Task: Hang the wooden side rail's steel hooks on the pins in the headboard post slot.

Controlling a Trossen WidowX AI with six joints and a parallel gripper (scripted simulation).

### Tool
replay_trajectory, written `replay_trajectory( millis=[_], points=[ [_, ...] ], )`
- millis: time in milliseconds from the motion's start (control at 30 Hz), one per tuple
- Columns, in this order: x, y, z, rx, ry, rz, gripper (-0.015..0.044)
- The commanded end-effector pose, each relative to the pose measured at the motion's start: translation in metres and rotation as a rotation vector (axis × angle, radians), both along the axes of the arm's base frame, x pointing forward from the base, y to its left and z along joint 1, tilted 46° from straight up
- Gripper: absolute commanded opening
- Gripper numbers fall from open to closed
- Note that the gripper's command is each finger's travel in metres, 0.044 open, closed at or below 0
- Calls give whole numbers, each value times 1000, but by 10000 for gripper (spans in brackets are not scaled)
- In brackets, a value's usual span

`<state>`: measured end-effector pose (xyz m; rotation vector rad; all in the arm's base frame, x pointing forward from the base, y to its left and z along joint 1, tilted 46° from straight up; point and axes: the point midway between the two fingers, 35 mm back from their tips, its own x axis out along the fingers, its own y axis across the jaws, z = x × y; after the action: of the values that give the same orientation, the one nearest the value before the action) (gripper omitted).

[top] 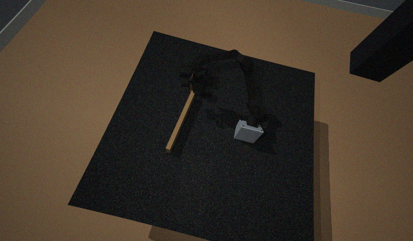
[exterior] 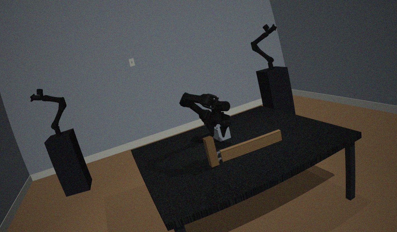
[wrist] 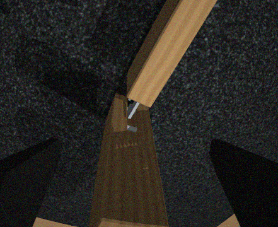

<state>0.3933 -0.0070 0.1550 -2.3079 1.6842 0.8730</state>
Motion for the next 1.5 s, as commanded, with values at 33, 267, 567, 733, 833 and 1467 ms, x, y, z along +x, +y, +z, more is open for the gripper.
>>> replay_trajectory(
  millis=[33, 267, 567, 733, 833, 1467],
  points=[
    [14, 21, -37, 161, -164, -187, 440],
    [21, 35, -58, 256, -271, -328, 440],
    [25, 10, -82, 255, -271, -328, 440],
    [26, 2, -89, 254, -272, -328, 440],
    [27, -1, -92, 254, -272, -328, 440],
    [32, -21, -112, 254, -272, -327, 440]
  ],
)
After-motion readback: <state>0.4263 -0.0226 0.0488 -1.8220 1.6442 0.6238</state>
